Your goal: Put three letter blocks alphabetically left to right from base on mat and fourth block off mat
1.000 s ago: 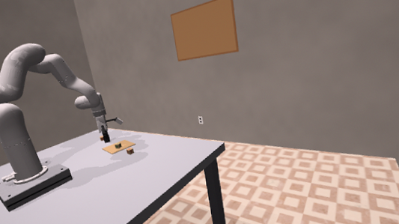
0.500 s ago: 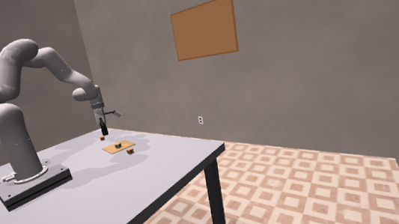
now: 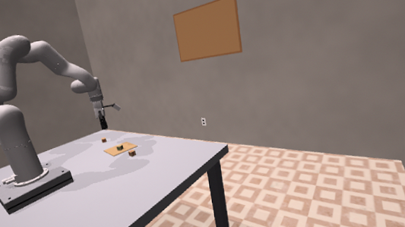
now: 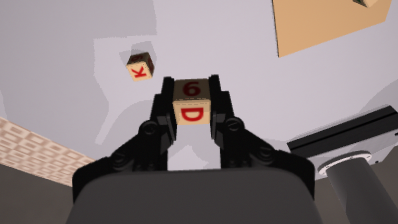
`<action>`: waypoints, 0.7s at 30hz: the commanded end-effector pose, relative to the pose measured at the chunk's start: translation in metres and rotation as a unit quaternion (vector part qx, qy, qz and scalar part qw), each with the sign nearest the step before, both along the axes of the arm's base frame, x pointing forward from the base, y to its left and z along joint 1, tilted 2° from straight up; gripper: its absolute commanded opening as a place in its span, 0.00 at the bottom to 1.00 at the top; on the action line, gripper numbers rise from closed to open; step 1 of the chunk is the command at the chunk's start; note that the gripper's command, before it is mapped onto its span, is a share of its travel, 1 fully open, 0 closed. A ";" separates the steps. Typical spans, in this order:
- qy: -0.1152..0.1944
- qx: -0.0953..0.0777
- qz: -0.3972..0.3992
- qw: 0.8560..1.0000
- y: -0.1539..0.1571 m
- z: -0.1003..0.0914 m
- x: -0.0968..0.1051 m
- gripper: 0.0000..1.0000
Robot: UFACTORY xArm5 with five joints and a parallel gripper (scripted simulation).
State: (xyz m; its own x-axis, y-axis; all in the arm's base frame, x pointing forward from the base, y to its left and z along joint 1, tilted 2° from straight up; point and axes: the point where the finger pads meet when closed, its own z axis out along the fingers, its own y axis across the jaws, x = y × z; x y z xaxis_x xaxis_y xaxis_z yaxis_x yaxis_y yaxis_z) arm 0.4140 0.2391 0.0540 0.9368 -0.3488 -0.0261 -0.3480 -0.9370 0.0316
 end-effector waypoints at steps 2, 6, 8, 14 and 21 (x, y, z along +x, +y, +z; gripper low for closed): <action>-0.002 0.001 0.000 1.000 0.001 0.002 0.001 0.21; -0.002 0.001 0.000 1.000 0.001 0.002 0.001 0.21; -0.002 0.001 0.002 1.000 0.001 0.002 0.001 0.21; -0.001 0.003 0.039 0.999 -0.004 0.002 0.002 0.21; 0.001 0.006 0.124 0.992 -0.015 0.003 0.003 0.21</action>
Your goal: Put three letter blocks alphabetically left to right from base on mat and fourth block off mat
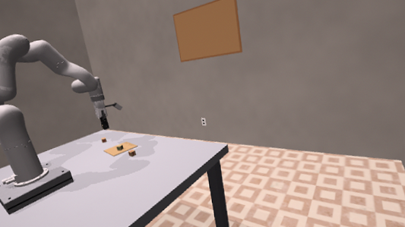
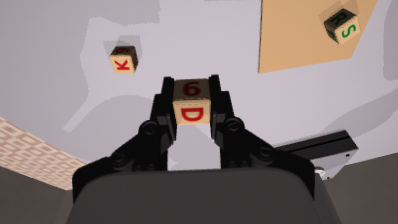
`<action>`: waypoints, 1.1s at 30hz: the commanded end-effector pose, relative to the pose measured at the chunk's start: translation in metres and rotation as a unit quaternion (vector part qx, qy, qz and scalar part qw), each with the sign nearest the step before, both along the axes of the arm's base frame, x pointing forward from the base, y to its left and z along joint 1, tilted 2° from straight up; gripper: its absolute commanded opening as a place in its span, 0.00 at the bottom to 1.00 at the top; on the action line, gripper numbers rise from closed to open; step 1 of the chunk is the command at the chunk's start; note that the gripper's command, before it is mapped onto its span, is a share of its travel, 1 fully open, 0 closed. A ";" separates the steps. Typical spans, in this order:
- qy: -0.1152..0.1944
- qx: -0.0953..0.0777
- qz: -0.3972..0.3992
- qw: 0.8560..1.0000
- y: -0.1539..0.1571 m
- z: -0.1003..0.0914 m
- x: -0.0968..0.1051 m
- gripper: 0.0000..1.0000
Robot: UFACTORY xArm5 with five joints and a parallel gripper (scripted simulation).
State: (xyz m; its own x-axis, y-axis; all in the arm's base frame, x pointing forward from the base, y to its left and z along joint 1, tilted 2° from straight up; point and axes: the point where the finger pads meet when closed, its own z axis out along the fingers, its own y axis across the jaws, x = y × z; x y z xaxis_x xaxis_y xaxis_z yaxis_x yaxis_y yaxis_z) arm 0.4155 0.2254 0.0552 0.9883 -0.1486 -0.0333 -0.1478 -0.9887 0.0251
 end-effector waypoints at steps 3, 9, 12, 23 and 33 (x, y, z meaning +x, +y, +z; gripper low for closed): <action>0.000 0.005 0.090 0.996 -0.010 0.002 0.002 0.21; 0.002 0.008 0.190 0.982 -0.023 0.003 0.003 0.21; 0.003 0.010 0.241 0.971 -0.030 0.003 0.003 0.21; 0.006 0.017 0.404 0.915 -0.051 0.004 0.002 0.21; 0.009 0.022 0.541 0.841 -0.070 0.005 0.001 0.21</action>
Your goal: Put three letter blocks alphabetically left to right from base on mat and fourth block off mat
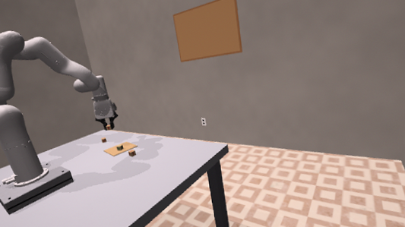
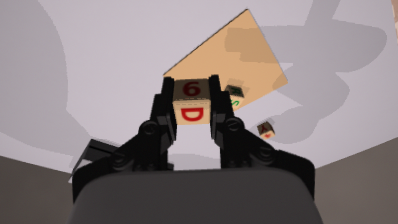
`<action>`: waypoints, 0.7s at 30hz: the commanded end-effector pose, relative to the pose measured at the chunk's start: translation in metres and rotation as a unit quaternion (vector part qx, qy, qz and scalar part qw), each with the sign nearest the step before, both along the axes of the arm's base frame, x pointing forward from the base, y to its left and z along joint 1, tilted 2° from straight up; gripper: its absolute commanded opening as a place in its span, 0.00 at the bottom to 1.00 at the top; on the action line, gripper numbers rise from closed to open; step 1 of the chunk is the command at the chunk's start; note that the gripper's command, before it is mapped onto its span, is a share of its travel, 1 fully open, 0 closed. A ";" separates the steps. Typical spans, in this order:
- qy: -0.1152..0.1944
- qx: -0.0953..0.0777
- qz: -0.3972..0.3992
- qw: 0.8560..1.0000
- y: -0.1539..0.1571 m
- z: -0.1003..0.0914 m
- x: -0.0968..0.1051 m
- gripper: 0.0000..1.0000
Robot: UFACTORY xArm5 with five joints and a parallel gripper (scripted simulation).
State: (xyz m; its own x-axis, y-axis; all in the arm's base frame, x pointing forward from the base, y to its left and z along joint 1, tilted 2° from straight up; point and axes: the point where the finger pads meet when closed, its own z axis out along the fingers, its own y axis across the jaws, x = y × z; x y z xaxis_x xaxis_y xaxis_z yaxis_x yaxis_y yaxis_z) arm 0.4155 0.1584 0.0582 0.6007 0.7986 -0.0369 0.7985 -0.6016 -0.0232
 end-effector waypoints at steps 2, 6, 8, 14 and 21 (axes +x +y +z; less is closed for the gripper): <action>-0.001 0.004 0.069 0.998 -0.008 0.002 0.001 0.21; 0.000 0.007 0.137 0.991 -0.016 0.002 0.000 0.21; 0.000 0.008 0.172 0.985 -0.020 0.002 -0.001 0.21; 0.002 0.013 0.273 0.962 -0.032 0.002 -0.003 0.21; 0.003 0.016 0.349 0.937 -0.042 0.002 -0.005 0.21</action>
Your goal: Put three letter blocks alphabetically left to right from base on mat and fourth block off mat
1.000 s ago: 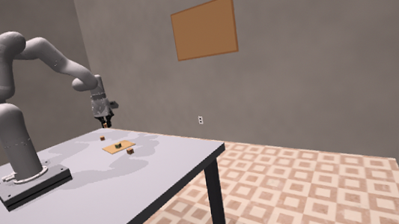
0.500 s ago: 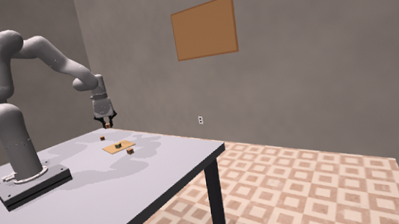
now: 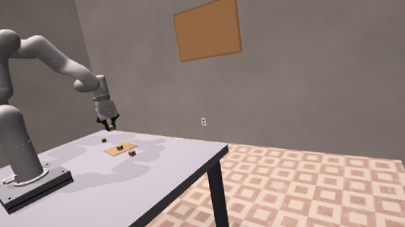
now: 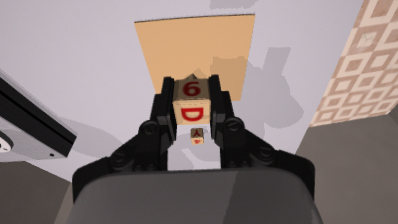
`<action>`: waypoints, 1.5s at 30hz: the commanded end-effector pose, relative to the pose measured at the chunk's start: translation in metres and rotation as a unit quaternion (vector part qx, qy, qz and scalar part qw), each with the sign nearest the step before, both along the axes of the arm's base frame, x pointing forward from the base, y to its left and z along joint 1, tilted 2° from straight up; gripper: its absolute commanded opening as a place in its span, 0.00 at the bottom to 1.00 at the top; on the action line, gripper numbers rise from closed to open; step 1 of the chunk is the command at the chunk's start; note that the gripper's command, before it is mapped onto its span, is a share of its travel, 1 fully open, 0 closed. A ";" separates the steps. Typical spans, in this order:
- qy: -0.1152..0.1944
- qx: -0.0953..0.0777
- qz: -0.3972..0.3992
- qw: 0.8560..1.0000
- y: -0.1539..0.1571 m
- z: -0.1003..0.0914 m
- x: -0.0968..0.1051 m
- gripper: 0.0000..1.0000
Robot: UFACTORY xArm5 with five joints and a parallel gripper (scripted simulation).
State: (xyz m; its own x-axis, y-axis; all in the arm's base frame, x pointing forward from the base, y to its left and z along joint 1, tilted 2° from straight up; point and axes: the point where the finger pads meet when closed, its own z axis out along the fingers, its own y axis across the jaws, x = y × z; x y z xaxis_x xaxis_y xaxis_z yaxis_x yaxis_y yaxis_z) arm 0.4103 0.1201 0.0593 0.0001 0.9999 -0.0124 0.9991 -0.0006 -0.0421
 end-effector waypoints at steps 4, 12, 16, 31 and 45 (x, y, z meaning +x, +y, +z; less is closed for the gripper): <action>-0.001 0.004 0.071 0.997 -0.008 0.001 0.000 0.21; -0.001 0.004 0.083 0.997 -0.009 0.001 -0.001 0.21; -0.001 0.004 0.083 0.997 -0.009 0.001 -0.001 0.21; -0.001 0.004 0.083 0.997 -0.010 -0.006 -0.001 0.21; 0.000 0.004 0.083 0.997 -0.010 -0.066 -0.003 0.21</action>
State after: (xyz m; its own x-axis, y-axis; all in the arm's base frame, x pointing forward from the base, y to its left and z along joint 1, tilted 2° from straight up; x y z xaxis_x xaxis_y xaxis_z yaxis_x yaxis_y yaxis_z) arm 0.4051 0.1092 0.0033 -0.1663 0.9861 -0.0044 0.9851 0.1659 -0.0451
